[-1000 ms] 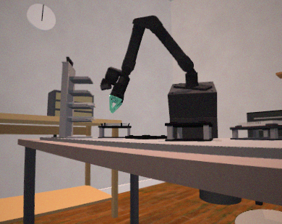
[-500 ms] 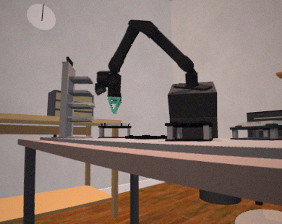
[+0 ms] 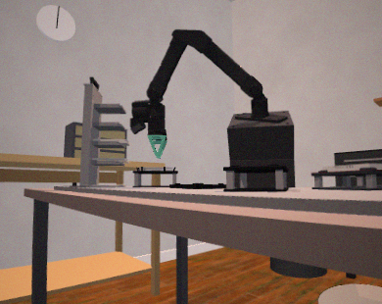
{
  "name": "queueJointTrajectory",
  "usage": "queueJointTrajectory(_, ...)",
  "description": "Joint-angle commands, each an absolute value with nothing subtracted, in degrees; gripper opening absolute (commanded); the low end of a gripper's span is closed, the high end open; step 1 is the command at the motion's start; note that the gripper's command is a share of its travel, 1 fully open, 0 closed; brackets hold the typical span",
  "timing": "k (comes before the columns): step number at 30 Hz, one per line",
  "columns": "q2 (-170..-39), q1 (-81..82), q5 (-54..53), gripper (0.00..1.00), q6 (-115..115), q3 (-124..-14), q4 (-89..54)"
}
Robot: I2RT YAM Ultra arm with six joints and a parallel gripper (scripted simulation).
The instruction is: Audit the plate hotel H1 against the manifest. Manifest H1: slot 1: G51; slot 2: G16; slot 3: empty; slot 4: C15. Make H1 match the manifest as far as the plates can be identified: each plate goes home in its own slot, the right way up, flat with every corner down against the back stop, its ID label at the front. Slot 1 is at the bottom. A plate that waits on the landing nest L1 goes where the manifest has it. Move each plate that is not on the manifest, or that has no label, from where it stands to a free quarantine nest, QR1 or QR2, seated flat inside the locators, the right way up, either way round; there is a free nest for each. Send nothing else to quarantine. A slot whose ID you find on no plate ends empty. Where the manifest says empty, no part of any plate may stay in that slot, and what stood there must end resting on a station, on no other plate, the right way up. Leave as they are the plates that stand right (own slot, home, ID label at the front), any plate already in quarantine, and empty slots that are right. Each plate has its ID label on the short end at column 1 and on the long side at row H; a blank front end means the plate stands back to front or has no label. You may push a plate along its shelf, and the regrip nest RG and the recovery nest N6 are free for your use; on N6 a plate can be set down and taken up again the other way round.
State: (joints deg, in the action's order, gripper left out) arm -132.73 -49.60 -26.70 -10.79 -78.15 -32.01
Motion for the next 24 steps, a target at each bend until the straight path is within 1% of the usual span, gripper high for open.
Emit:
queueJointTrajectory(1,-132.38,-49.82,-26.67,1.0,-10.46,-78.34,-30.71)
queueJointTrajectory(24,-136.25,-48.02,-26.51,1.0,-8.44,-78.34,-25.95)
